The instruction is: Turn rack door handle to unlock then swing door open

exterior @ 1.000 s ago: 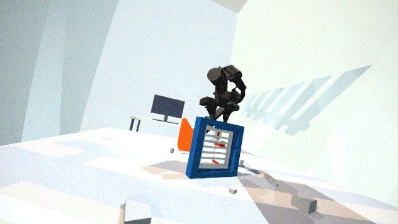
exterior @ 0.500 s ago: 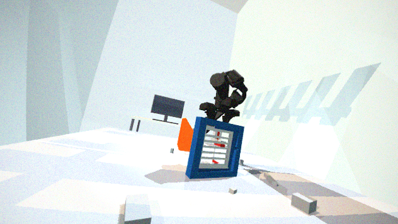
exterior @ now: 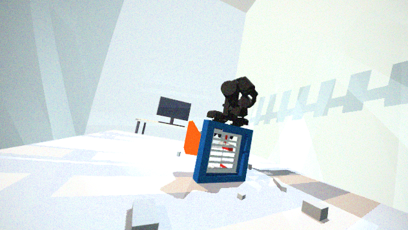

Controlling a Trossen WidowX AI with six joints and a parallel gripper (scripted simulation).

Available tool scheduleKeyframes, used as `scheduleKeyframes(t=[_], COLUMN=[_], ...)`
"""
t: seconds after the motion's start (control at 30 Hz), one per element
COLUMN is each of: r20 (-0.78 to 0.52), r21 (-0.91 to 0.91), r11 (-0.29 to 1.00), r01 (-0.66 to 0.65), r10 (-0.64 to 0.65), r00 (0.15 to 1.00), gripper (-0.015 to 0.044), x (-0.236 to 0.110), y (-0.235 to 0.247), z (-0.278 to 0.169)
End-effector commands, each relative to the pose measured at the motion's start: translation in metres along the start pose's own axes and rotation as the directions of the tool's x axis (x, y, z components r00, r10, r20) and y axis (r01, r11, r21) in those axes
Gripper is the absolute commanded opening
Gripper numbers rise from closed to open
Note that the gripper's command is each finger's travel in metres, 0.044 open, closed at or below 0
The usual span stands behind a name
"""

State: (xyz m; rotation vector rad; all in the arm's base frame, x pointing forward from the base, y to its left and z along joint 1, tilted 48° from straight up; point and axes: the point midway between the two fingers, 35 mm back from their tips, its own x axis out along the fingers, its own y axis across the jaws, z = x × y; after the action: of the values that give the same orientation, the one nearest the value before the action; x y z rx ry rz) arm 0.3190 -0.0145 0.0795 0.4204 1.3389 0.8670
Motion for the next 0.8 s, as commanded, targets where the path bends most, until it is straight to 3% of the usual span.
scheduleKeyframes(t=[0.0,0.17,0.6,0.77], r20=[-0.006,-0.006,-0.006,-0.006], r21=[0.004,0.004,0.004,-0.028], r11=[1.000,1.000,1.000,1.000], r01=[0.006,0.006,0.006,0.006], r10=[-0.006,-0.006,-0.006,-0.006], r00=[1.000,1.000,1.000,1.000], gripper=[0.0240,0.0109,0.0022,0.0020], x=[0.0013,0.0013,0.0013,0.0013], y=[-0.0007,-0.0007,-0.0007,-0.0007], z=[-0.0010,-0.0010,-0.0010,-0.0010])
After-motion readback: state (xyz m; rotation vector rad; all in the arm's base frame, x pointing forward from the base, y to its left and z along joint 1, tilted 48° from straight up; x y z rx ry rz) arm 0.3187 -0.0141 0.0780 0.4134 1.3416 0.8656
